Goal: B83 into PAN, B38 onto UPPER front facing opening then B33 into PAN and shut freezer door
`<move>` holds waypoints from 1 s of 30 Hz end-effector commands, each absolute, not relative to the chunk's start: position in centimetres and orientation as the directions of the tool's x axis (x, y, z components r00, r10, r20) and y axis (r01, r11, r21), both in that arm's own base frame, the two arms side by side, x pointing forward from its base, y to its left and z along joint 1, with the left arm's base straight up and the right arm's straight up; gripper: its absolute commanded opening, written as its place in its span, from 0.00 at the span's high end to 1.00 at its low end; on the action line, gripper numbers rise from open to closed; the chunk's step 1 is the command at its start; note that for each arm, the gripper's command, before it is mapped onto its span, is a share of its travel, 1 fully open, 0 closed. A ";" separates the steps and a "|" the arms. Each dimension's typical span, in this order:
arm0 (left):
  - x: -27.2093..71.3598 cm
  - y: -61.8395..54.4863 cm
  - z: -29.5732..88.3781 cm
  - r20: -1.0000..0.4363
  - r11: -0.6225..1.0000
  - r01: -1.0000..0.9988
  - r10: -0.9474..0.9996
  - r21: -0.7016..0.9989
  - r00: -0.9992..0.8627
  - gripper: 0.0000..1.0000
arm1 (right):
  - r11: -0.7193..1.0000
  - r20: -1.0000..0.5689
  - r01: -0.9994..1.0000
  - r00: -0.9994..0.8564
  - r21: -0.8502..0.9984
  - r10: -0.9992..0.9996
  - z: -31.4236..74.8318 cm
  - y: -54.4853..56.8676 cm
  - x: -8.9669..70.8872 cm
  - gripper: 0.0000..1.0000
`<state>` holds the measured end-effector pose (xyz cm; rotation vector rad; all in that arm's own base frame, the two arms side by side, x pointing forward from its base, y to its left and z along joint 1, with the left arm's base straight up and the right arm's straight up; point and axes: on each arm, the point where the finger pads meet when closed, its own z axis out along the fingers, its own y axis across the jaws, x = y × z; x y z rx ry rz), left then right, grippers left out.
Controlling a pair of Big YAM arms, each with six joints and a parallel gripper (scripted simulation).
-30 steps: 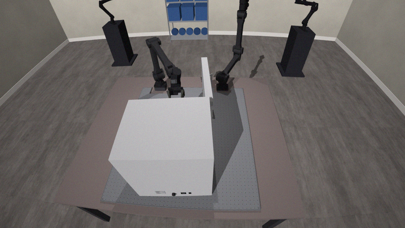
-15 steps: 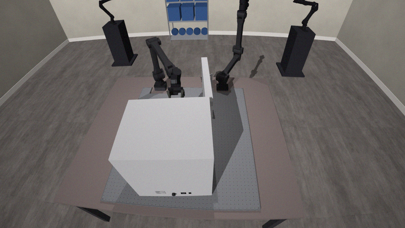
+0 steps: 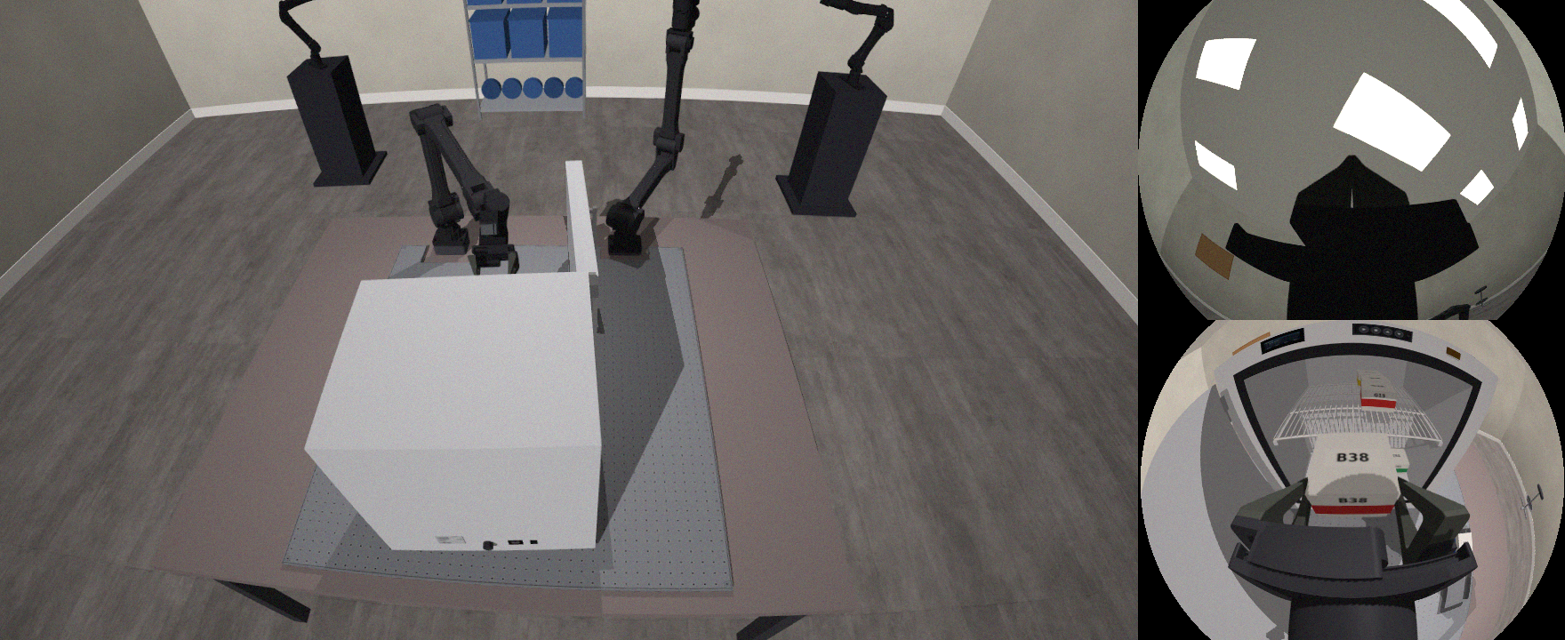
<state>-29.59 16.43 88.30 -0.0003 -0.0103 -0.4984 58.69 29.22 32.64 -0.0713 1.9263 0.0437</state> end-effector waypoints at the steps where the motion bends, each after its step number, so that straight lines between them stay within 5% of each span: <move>1: -28.4 15.9 88.4 -0.027 0.872 0.489 -0.489 0.000 0.872 1.00 | 0.998 -0.954 -0.062 -0.301 0.029 0.009 36.0 30.0 60.3 0.23; 30: -28.4 15.9 88.4 -0.027 0.872 0.489 -0.489 0.000 0.872 1.00 | 0.998 -0.952 -0.065 -0.306 0.010 -0.010 36.3 29.5 65.0 0.23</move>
